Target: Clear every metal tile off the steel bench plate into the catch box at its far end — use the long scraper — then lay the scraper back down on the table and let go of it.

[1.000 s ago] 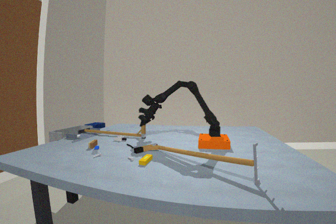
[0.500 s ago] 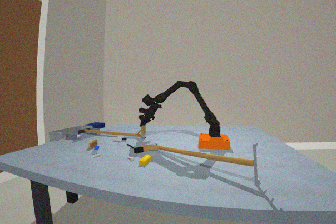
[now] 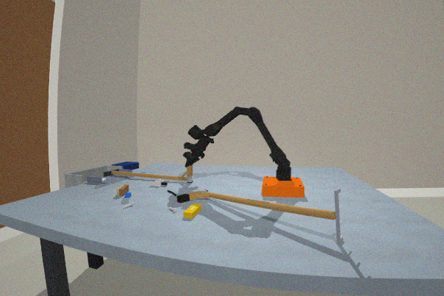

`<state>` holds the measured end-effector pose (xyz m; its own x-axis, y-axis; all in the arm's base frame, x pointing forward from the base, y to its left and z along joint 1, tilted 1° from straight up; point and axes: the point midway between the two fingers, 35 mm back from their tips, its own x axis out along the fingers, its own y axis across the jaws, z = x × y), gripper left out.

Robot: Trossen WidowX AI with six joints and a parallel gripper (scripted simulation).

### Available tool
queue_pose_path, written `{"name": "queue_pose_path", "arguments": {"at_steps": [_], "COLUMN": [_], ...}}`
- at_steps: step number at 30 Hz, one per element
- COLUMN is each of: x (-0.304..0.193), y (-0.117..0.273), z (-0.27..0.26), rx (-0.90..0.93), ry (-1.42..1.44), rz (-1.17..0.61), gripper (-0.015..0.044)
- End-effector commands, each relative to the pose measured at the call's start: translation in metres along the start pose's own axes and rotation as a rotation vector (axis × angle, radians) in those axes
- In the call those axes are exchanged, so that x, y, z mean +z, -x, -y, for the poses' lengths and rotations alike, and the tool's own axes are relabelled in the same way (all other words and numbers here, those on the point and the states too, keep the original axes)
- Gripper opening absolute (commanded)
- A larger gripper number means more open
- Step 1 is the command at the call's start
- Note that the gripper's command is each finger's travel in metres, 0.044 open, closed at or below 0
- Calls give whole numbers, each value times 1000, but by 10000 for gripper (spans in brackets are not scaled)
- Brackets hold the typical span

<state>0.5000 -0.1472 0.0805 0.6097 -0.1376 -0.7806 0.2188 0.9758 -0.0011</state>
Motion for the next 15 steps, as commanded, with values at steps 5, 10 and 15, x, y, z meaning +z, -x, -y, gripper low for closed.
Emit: {"name": "queue_pose_path", "arguments": {"at_steps": [5, 10, 15], "x": [-6, -10, -15], "y": [12, 18, 24], "z": [2, 2, 3], "rx": [0, 0, -1], "ry": [-1, -1, -1], "rz": [3, 4, 4], "gripper": [0, 0, 0]}}
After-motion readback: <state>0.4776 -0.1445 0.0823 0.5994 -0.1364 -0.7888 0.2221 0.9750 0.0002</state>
